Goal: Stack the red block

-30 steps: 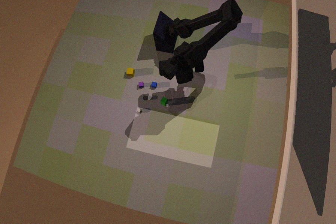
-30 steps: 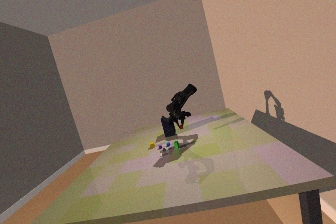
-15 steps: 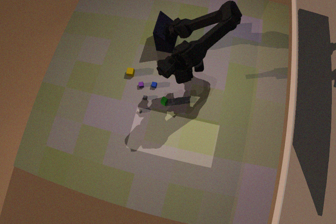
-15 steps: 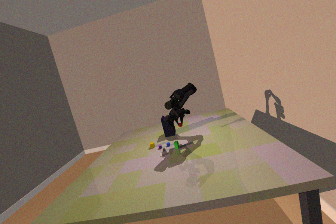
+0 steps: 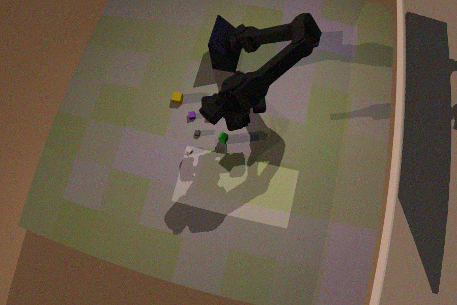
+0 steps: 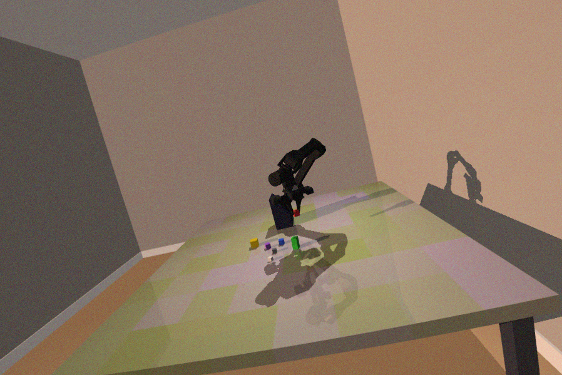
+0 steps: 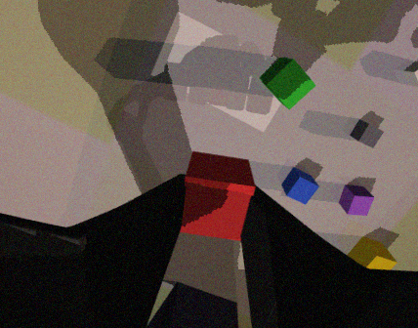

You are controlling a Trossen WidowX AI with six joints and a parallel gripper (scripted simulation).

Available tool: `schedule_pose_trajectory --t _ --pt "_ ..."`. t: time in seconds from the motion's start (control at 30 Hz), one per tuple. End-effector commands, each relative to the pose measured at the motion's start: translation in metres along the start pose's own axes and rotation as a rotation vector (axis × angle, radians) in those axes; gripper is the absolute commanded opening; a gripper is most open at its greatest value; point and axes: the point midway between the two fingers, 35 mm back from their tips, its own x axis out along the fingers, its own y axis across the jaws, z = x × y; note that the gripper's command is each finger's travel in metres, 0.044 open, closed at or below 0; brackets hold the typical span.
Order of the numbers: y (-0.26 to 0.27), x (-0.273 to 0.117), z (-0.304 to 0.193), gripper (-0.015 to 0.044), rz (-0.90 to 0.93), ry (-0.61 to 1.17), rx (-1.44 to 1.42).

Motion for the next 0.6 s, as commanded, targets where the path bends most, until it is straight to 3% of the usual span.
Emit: schedule_pose_trajectory --t 0.0,0.4,0.57 --pt "-0.015 0.001 0.015 0.0000 0.002 0.000 -0.001" --pt "-0.044 0.007 0.039 0.0000 0.006 -0.004 -0.007" --pt "-0.044 0.028 0.040 0.0000 0.006 -0.004 -0.007"
